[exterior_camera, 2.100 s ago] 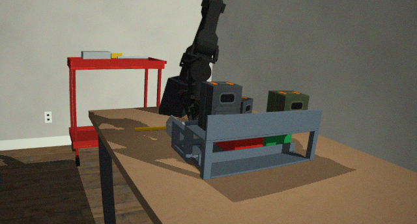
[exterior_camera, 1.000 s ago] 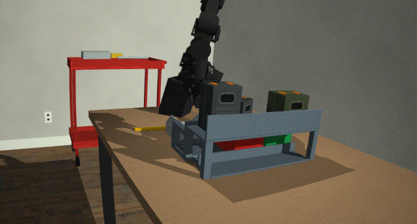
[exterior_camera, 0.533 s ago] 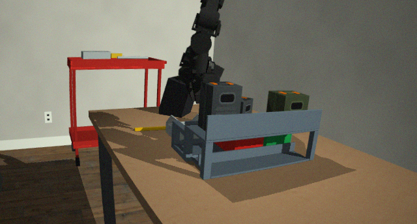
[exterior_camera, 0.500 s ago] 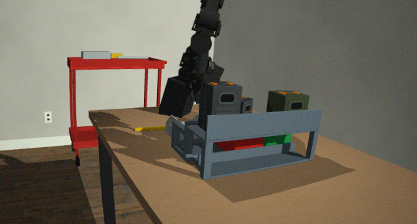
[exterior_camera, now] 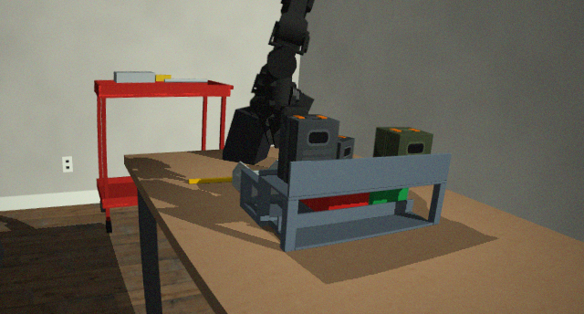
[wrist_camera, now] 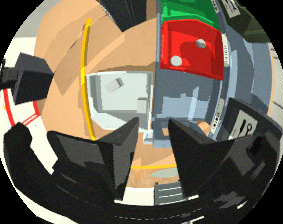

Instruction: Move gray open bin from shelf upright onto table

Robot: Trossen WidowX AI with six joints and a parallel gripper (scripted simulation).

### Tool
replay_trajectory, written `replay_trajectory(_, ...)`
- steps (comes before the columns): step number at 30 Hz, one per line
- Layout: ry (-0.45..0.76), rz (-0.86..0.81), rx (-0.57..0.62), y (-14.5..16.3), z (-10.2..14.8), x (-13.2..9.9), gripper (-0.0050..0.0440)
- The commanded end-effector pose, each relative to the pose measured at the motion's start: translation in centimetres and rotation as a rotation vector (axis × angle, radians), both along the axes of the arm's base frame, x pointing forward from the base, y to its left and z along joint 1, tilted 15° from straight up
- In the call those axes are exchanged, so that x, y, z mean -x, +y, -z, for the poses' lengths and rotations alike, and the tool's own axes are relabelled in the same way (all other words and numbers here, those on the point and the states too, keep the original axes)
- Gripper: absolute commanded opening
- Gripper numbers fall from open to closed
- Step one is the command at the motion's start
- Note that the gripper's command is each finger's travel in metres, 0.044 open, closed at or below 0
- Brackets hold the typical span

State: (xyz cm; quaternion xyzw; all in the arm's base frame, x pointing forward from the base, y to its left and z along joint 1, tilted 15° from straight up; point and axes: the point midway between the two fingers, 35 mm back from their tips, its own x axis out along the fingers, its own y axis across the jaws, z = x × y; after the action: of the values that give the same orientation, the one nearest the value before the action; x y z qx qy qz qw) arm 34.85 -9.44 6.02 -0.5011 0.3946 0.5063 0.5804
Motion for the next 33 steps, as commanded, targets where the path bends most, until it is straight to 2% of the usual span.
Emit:
replay_trajectory(1,-0.024,0.001,0.008,-0.05,-0.48,-0.33,0.0150)
replay_trajectory(33,-0.024,0.001,0.008,0.07,0.07,-0.41,0.0150)
